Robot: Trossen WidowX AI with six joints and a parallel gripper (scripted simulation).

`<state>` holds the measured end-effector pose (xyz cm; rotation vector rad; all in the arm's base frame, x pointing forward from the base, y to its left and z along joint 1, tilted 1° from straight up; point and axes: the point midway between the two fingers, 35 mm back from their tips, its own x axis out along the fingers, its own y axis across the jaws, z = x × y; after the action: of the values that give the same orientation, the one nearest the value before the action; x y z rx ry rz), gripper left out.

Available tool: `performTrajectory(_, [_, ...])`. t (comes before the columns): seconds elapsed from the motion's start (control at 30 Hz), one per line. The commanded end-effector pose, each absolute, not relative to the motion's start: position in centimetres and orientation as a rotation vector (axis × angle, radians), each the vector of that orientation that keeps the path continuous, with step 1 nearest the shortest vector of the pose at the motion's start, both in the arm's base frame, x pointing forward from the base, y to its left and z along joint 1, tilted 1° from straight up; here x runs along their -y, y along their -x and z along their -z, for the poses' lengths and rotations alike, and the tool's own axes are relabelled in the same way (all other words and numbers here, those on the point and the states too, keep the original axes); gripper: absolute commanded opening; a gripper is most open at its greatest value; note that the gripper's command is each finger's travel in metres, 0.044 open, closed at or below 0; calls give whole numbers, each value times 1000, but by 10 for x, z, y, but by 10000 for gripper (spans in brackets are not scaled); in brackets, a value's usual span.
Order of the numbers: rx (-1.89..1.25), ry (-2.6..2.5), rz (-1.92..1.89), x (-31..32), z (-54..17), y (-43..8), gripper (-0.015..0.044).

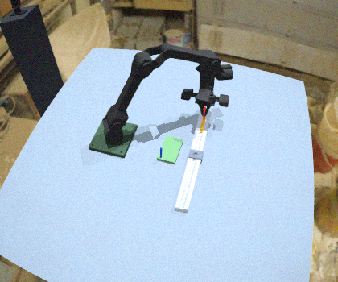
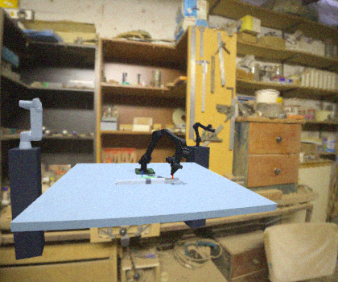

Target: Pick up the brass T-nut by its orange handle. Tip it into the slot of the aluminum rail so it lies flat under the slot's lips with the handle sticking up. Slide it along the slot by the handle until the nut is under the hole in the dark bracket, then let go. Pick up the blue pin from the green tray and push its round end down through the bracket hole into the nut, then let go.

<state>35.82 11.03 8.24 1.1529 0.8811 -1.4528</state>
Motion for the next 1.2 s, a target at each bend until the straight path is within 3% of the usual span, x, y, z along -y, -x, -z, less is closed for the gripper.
performTrajectory(0.0, [-884,-1151,1452,-107,-82,-357,-150])
performTrajectory(1.17, [-876,-1150,1454,-55,-80,-347,-150])
